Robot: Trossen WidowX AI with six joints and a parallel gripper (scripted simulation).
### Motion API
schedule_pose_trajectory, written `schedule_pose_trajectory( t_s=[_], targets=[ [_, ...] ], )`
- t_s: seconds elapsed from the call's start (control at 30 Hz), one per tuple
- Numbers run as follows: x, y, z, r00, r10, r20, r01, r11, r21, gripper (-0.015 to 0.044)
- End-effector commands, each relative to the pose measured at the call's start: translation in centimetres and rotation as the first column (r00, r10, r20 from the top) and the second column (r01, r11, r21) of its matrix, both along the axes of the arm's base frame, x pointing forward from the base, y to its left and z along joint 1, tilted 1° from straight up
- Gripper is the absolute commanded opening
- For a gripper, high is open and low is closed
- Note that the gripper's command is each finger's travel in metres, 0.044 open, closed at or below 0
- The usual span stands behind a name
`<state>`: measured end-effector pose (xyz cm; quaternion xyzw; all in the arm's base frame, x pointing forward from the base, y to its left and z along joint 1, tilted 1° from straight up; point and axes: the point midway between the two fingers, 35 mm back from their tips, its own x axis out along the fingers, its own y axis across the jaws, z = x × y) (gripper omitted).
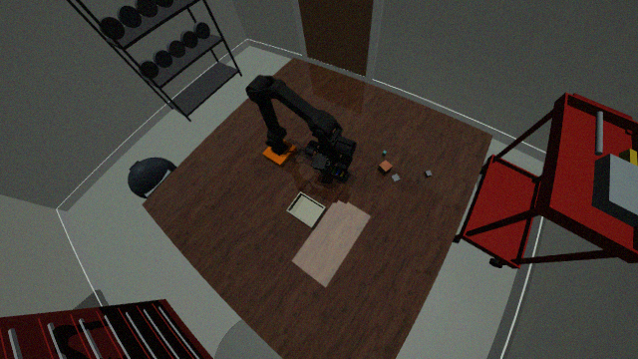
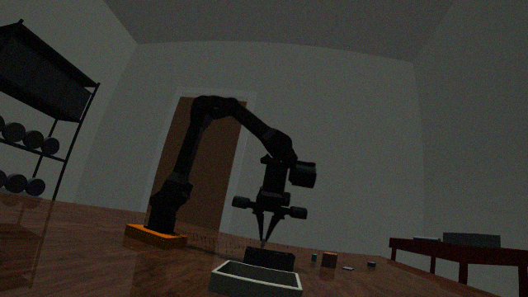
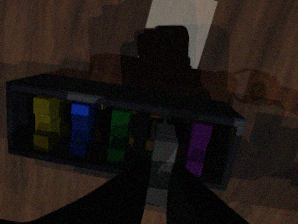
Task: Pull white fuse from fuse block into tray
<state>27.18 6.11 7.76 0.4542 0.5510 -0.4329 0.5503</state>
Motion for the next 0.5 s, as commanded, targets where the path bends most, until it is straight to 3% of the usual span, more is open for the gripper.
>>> schedule_pose_trajectory(
  t_s=[0.0, 0.47],
  targets=[
    [0.20, -0.05, 0.42, 1.000, -0.003, 0.008, 0.003, 1.000, -0.003, 0.0000],
    [0.14, -0.09, 1.08, 1.000, -0.003, 0.008, 0.003, 1.000, -0.004, 0.0000]
  ],
)
